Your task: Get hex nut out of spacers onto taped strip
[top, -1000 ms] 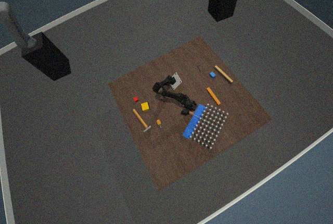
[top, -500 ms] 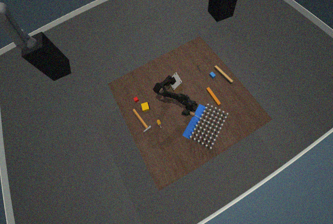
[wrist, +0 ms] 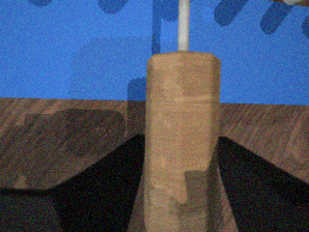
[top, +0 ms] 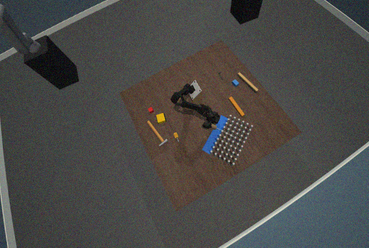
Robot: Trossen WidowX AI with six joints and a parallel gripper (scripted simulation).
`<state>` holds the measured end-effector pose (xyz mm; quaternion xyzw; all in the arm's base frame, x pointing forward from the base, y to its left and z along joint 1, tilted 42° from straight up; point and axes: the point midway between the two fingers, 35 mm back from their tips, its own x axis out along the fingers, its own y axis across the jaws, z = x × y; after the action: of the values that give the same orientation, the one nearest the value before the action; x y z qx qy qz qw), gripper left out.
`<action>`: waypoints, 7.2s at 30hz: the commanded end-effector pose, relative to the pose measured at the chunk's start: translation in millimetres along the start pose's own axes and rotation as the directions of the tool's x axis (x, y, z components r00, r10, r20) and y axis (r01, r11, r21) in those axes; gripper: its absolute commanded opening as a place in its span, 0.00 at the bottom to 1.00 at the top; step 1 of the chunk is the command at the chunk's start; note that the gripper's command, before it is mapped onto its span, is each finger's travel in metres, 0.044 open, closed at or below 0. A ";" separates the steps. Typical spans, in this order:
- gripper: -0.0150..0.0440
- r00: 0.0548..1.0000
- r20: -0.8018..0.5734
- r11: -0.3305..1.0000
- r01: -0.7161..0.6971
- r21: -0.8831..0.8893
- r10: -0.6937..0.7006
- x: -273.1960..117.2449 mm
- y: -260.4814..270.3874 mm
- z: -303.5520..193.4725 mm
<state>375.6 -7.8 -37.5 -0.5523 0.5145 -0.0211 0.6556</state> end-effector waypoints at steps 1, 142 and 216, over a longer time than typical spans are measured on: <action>0.25 1.000 0.006 1.000 0.007 0.008 -0.007 -0.7 -2.4 4.9; 0.25 1.000 0.009 1.000 0.005 0.005 -0.005 8.3 -3.2 11.4; 0.25 1.000 0.009 1.000 0.004 0.003 -0.004 11.4 3.6 -17.4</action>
<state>367.7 -25.4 -46.5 -0.5519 0.5124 -0.0223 0.6575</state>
